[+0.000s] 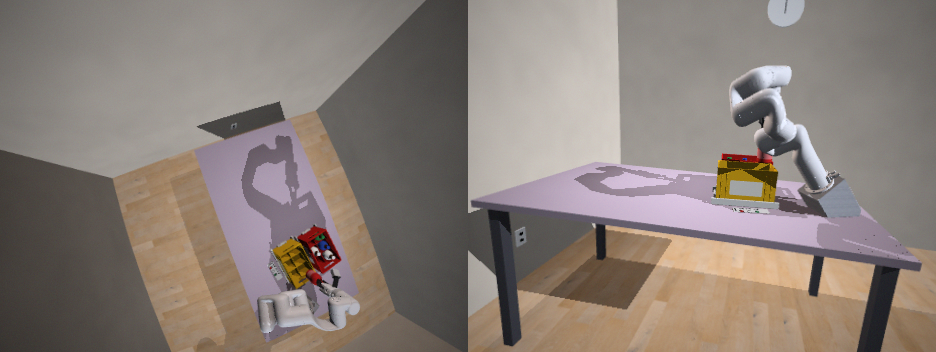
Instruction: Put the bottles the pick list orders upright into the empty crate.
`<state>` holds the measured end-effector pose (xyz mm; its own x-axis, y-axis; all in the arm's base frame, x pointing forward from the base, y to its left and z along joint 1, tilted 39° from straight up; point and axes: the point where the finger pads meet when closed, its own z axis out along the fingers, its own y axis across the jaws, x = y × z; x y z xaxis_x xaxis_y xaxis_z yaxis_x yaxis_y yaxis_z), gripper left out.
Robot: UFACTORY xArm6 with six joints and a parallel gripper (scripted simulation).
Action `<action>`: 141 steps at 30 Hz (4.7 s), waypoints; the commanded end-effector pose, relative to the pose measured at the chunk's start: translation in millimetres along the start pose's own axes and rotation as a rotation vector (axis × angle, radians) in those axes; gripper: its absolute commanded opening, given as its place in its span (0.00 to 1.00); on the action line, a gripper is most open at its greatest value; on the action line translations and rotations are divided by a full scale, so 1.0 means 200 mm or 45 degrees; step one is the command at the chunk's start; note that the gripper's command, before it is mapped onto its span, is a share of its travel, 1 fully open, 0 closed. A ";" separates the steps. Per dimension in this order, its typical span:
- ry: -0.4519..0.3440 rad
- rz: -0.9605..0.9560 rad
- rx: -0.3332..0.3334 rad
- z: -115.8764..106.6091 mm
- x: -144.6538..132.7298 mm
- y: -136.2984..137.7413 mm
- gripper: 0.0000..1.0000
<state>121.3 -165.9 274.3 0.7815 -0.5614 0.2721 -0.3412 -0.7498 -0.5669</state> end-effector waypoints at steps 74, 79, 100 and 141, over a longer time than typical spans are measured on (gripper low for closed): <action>0.002 -0.001 -0.003 0.16 0.02 0.00 0.00; 0.002 -0.001 -0.003 0.18 0.02 0.00 0.00; 0.002 -0.001 -0.003 0.28 0.02 0.00 0.00; 0.002 -0.001 -0.003 0.45 0.02 0.00 0.00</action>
<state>169.4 -136.9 207.9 0.7815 -0.5615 0.2720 -0.3412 -0.7496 -0.5671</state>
